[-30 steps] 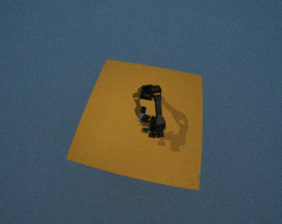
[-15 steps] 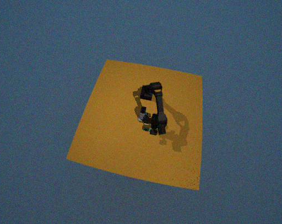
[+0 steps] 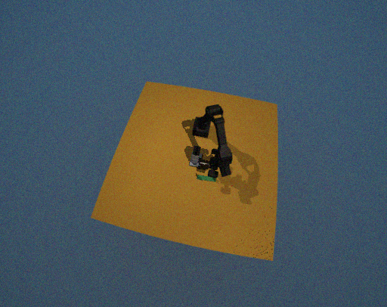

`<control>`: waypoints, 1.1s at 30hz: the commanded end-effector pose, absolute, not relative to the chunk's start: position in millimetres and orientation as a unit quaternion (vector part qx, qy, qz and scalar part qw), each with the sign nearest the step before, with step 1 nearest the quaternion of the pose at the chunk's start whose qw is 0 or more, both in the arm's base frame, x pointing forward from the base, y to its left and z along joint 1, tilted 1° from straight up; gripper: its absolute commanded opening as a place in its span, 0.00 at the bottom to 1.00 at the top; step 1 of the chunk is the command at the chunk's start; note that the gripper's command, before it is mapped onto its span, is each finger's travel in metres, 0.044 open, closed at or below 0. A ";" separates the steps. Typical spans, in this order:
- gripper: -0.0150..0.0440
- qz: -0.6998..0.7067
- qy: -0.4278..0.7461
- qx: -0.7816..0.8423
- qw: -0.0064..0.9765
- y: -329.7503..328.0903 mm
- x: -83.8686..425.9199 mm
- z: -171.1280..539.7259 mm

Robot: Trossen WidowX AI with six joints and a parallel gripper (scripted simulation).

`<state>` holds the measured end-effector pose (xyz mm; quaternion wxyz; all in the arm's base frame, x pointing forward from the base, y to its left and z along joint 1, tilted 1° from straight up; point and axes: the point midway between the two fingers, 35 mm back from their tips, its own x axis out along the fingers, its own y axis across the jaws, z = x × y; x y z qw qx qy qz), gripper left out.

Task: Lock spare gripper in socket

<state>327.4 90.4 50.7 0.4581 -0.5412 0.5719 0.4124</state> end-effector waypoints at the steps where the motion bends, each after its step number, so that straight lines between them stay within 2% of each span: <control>1: 0.25 0.412 0.574 -0.538 0.459 92.1 313.5 50.9; 10: 0.25 0.411 0.576 -0.536 0.461 93.7 296.0 49.7; 20: 0.25 0.411 0.576 -0.535 0.462 94.5 295.9 3.0; 33: 0.25 0.409 0.575 -0.536 0.464 88.7 291.7 1.9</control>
